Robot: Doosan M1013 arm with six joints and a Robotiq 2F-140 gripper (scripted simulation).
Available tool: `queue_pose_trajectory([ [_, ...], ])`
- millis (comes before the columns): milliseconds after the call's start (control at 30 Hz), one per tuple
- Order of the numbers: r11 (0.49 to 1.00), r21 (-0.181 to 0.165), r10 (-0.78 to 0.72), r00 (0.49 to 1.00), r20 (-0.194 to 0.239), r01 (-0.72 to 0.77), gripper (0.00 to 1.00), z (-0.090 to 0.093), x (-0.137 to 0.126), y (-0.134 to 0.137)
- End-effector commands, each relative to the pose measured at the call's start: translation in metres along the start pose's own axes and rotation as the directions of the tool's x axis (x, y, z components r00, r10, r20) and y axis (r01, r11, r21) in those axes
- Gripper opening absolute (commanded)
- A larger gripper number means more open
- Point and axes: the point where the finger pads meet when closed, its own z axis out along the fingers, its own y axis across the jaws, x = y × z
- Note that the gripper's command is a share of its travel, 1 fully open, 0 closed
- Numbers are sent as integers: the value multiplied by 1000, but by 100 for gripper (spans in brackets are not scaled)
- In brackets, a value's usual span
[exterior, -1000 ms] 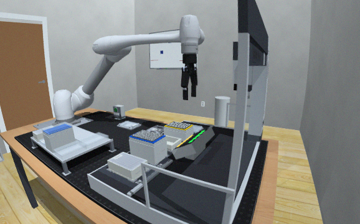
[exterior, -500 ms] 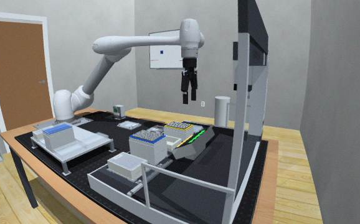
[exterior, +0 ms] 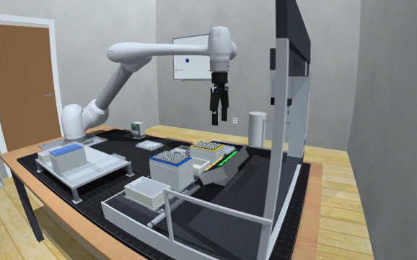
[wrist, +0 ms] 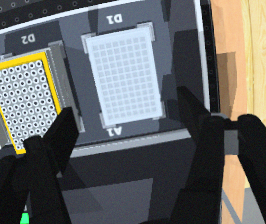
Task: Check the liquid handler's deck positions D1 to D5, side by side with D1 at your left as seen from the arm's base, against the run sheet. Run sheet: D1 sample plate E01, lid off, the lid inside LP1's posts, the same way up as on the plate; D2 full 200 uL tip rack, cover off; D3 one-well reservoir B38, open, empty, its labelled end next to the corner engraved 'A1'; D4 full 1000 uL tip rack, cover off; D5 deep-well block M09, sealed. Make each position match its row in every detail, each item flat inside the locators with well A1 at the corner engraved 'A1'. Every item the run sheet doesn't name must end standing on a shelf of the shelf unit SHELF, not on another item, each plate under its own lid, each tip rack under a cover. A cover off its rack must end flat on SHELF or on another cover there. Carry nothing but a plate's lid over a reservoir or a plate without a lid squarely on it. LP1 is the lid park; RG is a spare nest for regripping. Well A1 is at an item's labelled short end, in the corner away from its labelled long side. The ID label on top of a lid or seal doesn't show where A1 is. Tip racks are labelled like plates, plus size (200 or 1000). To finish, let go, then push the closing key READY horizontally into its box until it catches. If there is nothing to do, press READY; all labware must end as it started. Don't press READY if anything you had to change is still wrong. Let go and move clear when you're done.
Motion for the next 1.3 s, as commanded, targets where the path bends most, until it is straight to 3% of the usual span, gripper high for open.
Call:
queue_pose_trajectory([
  [0,1000,-1,0,1000,2,0,66,3,0,0],
  [1267,1000,-1,0,1000,2,0,66,60,0,0],
])
